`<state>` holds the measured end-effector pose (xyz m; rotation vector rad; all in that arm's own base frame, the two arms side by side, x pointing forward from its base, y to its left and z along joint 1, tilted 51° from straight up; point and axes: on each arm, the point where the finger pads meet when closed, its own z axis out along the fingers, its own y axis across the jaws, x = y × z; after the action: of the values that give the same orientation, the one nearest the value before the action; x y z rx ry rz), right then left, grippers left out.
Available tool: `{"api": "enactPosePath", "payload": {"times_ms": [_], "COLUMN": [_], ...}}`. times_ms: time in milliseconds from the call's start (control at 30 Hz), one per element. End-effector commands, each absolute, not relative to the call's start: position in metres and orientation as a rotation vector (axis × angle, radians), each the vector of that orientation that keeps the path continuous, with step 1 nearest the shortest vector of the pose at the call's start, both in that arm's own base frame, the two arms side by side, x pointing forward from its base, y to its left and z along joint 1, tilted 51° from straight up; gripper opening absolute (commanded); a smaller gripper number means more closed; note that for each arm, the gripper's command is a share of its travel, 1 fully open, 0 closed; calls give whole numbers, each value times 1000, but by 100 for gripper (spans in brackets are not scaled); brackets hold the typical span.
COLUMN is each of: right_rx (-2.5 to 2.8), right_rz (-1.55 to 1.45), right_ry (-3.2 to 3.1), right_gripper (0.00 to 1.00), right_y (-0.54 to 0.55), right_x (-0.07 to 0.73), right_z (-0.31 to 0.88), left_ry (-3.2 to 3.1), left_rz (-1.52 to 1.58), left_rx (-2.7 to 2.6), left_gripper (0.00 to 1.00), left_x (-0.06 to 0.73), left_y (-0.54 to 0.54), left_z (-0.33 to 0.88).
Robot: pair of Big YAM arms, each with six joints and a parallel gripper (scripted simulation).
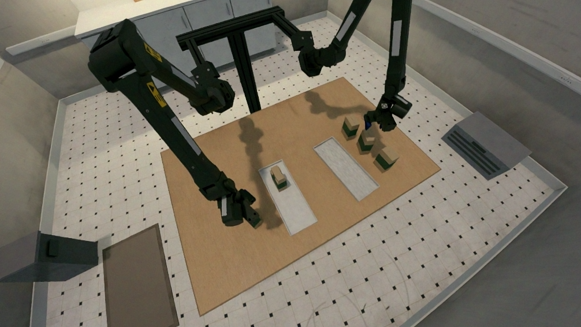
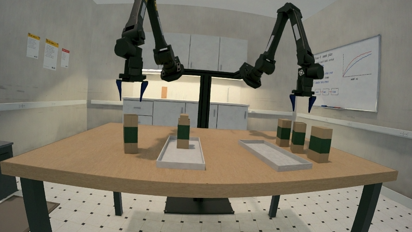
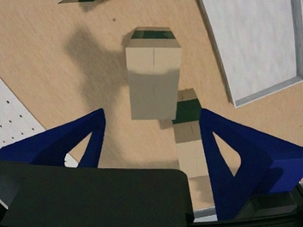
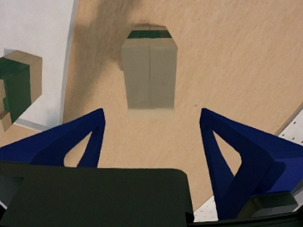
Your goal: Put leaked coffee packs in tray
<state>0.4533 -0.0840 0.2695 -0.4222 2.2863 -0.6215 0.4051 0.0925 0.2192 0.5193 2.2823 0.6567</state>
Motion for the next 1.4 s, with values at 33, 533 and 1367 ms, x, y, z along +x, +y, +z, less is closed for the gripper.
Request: {"api": "enactPosePath", "payload": {"times_ms": [33, 533, 1367], "right_rx": [-433, -441, -437], "right_rz": [-628, -633, -634], "right_ry": [2272, 2290, 2237], "right_gripper": [79, 79, 79], "right_y": [-83, -99, -92], "right_x": [455, 480, 482], "right_z": [279, 243, 265], "left_ry": [2293, 2285, 2267], "left_rz": [661, 665, 670], "left_rx": [514, 521, 512], "left_gripper": [79, 79, 79], "left_x": [409, 433, 448], "left_y": [99, 109, 114], "left_z": [209, 190, 192]}}
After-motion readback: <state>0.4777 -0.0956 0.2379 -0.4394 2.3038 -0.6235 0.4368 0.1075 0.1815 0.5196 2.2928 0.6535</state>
